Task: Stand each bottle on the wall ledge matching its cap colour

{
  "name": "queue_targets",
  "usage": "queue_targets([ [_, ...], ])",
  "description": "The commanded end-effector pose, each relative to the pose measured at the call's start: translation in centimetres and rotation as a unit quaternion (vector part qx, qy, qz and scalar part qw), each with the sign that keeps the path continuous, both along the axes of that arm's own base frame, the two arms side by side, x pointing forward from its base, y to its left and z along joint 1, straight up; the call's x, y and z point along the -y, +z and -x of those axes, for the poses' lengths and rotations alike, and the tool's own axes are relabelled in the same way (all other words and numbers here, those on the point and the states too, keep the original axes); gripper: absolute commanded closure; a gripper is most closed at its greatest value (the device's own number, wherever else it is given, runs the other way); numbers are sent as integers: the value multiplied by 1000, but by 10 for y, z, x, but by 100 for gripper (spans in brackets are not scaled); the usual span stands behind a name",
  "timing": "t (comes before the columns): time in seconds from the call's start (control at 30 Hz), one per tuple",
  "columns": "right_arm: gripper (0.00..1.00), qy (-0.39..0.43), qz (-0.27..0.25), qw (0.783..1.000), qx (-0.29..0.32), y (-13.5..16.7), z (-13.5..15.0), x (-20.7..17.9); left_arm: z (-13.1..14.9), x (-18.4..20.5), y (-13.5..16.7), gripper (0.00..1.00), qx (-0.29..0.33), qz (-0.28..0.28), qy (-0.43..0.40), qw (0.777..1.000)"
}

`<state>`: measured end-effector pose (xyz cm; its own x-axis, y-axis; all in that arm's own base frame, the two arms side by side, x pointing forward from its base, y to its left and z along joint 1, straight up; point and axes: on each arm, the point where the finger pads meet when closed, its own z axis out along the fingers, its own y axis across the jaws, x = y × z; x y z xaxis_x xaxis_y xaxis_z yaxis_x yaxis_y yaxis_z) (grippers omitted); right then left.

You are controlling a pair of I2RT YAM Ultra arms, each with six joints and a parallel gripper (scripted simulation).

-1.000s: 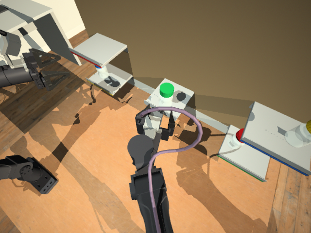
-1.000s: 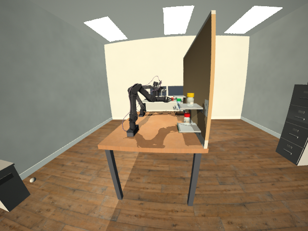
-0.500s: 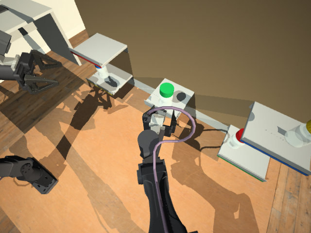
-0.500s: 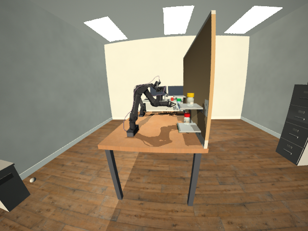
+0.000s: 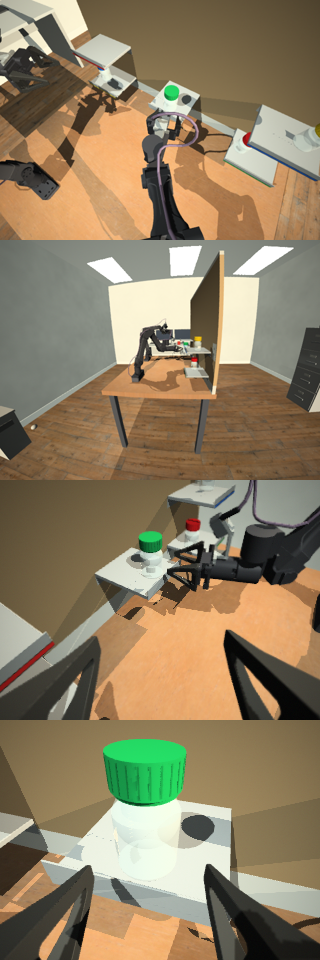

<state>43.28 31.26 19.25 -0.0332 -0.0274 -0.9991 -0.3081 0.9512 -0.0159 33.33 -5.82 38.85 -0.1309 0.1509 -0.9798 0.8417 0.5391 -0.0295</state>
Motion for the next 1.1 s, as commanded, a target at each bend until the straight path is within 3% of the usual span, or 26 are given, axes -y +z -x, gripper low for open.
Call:
queue_targets([
  [0.0, 19, 0, -21, 999, 25, 24, -7, -6, 7, 1, 7, 11, -1, 0, -20, 1000],
  [0.23, 19, 1, -21, 999, 24, 24, -5, -5, 7, 1, 7, 11, -1, 0, -20, 1000],
  [1.07, 19, 2, -17, 1000, 21, 37, -39, -18, 10, 4, 6, 11, -2, 0, -23, 1000],
])
